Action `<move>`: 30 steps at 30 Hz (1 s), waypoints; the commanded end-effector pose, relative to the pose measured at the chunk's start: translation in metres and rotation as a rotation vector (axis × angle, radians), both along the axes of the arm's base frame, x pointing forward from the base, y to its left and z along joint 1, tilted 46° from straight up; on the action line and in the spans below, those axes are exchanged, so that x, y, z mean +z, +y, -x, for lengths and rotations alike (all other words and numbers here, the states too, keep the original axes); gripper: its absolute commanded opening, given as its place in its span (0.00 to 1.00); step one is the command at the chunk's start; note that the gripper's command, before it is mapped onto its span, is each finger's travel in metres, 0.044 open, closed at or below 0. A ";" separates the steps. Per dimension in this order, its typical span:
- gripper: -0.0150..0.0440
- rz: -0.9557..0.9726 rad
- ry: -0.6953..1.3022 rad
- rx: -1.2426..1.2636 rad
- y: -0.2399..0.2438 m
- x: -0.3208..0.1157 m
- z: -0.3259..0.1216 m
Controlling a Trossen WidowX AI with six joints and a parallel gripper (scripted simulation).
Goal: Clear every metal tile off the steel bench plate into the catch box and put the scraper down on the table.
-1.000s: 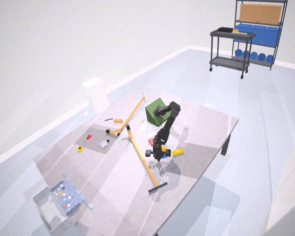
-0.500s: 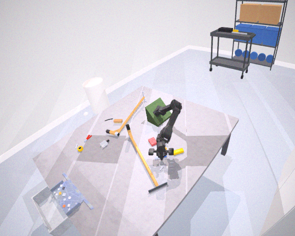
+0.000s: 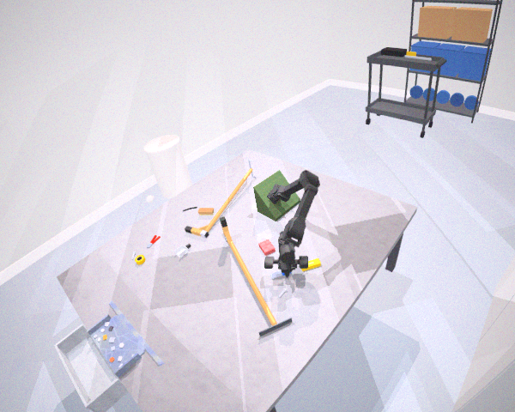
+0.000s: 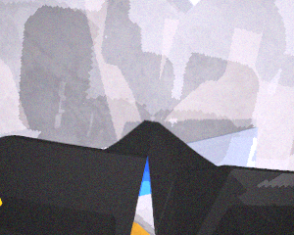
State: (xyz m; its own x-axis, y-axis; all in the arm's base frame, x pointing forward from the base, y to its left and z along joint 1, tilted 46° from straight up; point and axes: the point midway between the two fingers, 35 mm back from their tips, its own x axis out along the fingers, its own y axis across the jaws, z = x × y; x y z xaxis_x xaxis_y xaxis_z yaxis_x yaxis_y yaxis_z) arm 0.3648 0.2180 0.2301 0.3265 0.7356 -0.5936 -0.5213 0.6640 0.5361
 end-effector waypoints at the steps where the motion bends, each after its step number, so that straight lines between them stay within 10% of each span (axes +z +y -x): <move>1: 0.25 0.001 -0.001 -0.005 0.002 0.002 0.008; 30: 0.25 0.004 0.000 -0.005 0.015 0.004 0.055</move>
